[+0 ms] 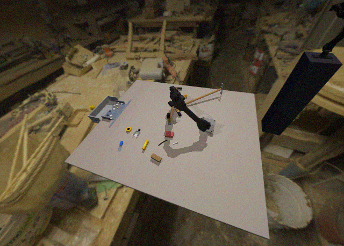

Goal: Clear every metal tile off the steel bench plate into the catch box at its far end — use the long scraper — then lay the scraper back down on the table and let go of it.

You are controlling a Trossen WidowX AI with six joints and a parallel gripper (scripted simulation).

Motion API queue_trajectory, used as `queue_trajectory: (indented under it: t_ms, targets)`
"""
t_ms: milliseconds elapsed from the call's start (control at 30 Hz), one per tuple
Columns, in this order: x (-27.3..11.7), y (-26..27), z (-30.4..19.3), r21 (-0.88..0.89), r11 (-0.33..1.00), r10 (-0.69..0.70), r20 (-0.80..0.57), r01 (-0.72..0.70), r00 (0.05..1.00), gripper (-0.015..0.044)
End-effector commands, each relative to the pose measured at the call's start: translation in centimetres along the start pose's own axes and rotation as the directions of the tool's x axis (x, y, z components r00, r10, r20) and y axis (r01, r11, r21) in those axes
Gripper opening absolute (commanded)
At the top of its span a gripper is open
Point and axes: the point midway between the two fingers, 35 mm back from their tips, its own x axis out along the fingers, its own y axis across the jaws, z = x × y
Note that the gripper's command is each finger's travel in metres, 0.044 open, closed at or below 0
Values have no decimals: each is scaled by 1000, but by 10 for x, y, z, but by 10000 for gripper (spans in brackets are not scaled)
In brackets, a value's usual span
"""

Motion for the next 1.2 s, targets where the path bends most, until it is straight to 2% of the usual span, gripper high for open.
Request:
queue_trajectory:
  t_ms: [0,1167]
  targets:
    - [2,4,5,2,1000,4,-2,-4,1000,0]
    - [7,28,30,1,1000,4,-1,-4,1000,0]
